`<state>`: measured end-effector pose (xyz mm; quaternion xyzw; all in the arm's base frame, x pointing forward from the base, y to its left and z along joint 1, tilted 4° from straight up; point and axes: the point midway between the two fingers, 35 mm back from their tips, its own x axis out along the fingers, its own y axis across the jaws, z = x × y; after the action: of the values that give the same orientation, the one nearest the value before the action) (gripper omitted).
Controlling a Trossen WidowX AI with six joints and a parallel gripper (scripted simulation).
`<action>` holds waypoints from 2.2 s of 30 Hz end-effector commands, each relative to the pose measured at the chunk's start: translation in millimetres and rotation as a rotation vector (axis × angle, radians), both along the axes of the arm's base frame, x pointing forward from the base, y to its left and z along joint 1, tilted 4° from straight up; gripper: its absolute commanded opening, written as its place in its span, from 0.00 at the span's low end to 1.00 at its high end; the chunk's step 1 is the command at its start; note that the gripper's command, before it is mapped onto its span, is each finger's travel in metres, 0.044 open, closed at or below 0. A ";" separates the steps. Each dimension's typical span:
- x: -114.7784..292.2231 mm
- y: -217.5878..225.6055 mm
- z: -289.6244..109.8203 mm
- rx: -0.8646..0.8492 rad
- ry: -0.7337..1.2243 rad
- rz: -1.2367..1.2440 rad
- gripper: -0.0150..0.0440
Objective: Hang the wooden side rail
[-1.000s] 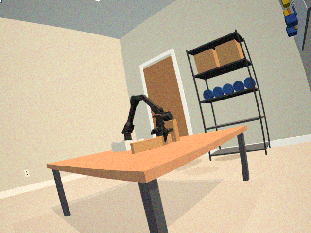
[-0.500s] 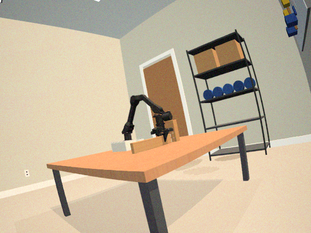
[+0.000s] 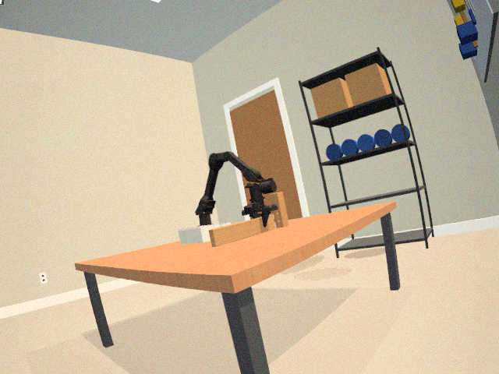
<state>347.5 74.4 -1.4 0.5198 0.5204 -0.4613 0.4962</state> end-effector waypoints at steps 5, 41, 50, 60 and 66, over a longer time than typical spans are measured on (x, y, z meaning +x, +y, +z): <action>1.2 -0.3 5.8 -0.001 -0.010 0.001 0.25; 1.0 -0.8 11.8 -0.001 -0.010 0.001 0.25; 1.0 -0.9 13.3 -0.001 -0.010 0.001 0.25; 0.9 -1.0 15.0 -0.001 -0.010 0.001 0.25; 0.9 -1.1 16.0 -0.001 -0.010 0.001 0.25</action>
<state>347.0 73.4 9.4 0.5198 0.5203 -0.4619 0.4958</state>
